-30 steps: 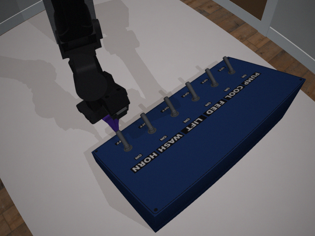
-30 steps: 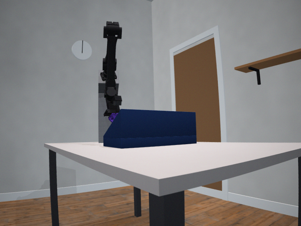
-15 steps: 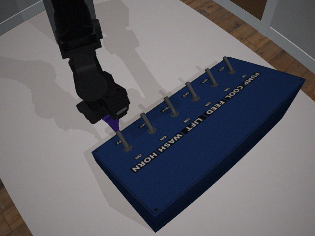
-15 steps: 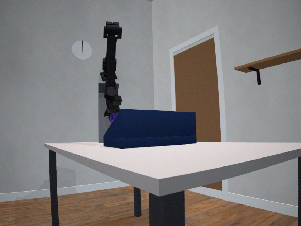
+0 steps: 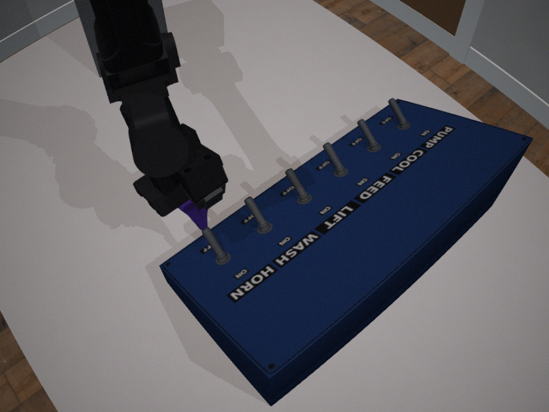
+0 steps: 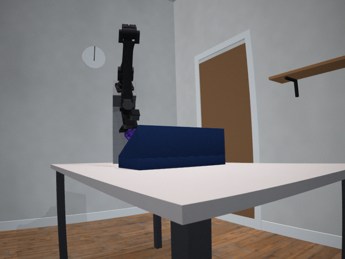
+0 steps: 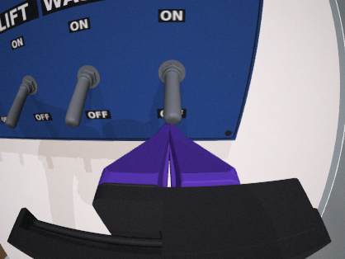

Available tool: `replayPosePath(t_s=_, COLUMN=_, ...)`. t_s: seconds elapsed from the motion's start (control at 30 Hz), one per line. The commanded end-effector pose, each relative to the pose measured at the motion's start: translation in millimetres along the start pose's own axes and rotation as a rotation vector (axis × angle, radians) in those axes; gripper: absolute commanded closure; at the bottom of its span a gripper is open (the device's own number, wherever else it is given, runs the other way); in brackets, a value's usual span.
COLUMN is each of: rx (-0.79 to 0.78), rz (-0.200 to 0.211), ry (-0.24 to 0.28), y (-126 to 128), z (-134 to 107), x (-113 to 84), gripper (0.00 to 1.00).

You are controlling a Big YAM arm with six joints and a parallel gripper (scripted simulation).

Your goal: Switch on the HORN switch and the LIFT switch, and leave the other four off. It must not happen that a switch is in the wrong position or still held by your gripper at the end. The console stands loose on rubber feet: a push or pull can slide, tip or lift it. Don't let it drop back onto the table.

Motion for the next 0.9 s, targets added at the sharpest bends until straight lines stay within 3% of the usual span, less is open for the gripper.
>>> replayPosePath(t_s=0.0, rx=-0.010, rz=0.015, ry=-0.114, y=7.4, z=47.8, x=0.1, gripper=1.00)
replayPosePath(t_s=0.87, rx=-0.011, rz=0.015, ry=-0.118, y=7.7, z=50.1, x=-0.2, gripper=1.00)
Point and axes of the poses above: the point where the finger pads meet when closed, its own x axis out along the fingers, its own y axis across the jaws, z = x × y, the point moved 7 cm from there along -x, back along the fingers, and after that the axes turned 9 degrees about x, right-handed, at the moved point
